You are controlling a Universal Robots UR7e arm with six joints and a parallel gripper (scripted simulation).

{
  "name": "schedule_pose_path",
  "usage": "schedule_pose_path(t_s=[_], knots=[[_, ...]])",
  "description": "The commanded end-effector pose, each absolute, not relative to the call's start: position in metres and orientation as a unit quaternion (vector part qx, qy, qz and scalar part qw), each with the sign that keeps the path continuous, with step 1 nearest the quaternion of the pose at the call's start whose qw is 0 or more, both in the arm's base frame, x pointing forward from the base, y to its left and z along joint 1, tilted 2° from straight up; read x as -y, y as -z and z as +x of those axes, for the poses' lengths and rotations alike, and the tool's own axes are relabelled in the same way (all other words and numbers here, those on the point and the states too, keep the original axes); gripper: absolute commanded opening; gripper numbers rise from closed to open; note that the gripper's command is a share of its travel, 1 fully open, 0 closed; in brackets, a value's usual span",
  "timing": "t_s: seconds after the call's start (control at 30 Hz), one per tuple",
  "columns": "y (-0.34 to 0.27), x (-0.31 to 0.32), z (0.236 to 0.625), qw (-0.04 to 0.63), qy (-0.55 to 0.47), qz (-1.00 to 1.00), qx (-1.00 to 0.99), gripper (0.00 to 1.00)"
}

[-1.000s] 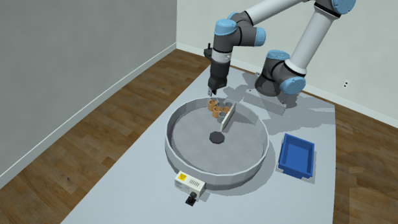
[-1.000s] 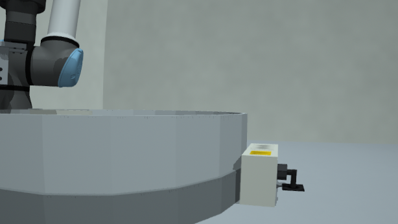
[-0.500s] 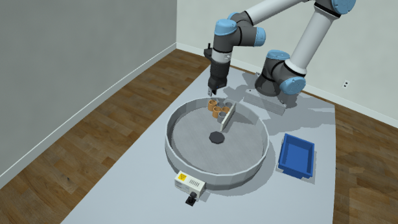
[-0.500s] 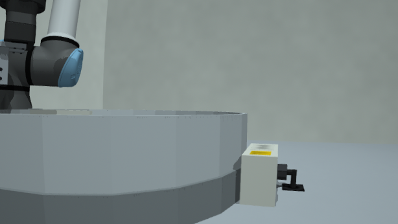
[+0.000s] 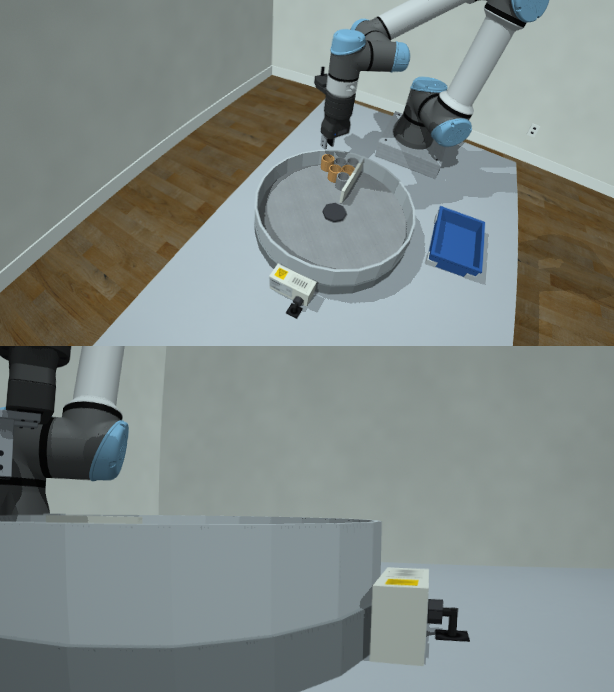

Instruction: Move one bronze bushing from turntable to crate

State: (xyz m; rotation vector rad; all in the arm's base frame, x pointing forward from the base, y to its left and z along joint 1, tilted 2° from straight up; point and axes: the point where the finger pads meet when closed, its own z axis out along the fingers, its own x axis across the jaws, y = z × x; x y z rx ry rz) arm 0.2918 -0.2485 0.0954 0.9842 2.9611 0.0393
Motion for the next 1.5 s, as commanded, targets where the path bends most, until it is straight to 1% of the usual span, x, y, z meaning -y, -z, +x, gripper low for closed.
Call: schedule_pose_path(t_s=[0.0, 0.27, 0.3, 1.47], knots=[[-0.0958, 0.2488, 0.292, 0.011, -0.012, 0.315, -0.949, 0.48], [-0.0958, 0.2488, 0.292, 0.011, -0.012, 0.315, -0.949, 0.48], [-0.0958, 0.2488, 0.292, 0.011, -0.012, 0.315, -0.949, 0.45], [-0.0958, 0.2488, 0.292, 0.011, -0.012, 0.315, -0.949, 0.45]])
